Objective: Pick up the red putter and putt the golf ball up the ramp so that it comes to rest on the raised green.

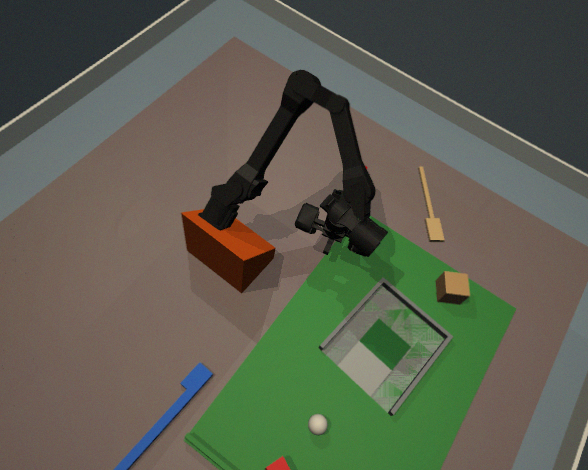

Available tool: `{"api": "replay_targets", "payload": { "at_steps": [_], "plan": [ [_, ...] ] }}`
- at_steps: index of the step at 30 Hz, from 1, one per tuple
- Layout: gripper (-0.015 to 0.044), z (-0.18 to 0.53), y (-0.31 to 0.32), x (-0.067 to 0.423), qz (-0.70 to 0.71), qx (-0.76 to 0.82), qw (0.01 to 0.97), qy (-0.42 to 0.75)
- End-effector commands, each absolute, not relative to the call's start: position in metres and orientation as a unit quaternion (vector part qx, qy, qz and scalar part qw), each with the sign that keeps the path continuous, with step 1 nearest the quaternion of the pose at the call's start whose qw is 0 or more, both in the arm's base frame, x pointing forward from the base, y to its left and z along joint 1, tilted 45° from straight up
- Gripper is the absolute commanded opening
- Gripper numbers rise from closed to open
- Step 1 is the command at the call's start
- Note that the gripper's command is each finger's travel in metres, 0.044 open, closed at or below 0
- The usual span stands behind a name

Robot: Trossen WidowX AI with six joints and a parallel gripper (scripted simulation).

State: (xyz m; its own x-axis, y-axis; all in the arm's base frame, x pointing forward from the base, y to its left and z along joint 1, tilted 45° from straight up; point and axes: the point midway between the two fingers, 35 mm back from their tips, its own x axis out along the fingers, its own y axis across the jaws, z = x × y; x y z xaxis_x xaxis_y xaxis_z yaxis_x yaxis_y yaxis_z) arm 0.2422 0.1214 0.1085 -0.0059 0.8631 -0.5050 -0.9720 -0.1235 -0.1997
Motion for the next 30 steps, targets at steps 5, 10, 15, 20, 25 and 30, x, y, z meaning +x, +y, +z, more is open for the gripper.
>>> {"api": "replay_targets", "payload": {
  "at_steps": [5, 10, 15, 20, 25, 30],
  "plan": [
    [0.0440, 0.093, 0.138, 0.243, 0.702, -0.261, 0.655, 0.102],
    [0.0440, 0.092, 0.139, 0.243, 0.702, -0.262, 0.655, 0.102],
    [0.0440, 0.087, 0.144, 0.243, 0.702, -0.262, 0.655, 0.102],
    [0.0440, 0.082, 0.150, 0.244, 0.702, -0.261, 0.655, 0.102],
    [0.0440, 0.077, 0.155, 0.244, 0.702, -0.261, 0.655, 0.102],
    [0.0387, 0.080, 0.153, 0.244, 0.702, -0.263, 0.654, 0.099]
  ]
}}
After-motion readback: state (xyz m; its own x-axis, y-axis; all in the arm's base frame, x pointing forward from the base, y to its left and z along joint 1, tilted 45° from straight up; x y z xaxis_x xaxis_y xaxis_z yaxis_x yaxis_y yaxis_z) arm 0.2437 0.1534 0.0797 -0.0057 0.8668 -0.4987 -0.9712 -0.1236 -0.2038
